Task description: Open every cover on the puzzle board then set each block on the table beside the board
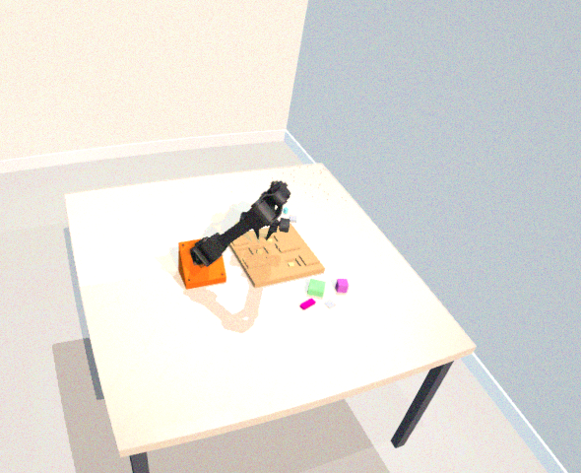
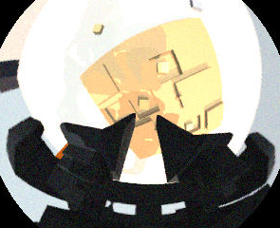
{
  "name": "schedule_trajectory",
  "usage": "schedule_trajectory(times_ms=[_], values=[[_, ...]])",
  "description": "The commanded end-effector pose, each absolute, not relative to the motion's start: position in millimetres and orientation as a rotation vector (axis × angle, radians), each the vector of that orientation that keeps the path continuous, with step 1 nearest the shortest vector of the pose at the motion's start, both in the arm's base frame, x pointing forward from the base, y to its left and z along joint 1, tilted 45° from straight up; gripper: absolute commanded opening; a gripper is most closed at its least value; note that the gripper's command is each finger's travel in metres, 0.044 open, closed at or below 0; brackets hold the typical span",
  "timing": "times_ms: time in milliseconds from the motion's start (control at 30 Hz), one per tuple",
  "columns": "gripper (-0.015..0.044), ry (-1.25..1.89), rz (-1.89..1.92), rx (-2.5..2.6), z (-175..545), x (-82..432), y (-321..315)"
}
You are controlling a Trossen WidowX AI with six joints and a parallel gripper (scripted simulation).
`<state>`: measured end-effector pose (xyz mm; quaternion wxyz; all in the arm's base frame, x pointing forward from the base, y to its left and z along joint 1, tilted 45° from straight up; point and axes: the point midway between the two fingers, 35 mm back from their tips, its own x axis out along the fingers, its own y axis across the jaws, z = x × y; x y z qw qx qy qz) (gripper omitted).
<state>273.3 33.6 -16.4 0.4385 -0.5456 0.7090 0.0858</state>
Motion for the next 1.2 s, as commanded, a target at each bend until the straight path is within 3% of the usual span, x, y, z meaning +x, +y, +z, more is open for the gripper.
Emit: schedule_trajectory(times_ms=[0, 1167], values=[[0.0144, 1.767, 0.204, -1.342, -10.3, 272.5, 37.8], [0.0144, 1.667, -0.244, -0.961, -19.0, 272.0, 29.9]])
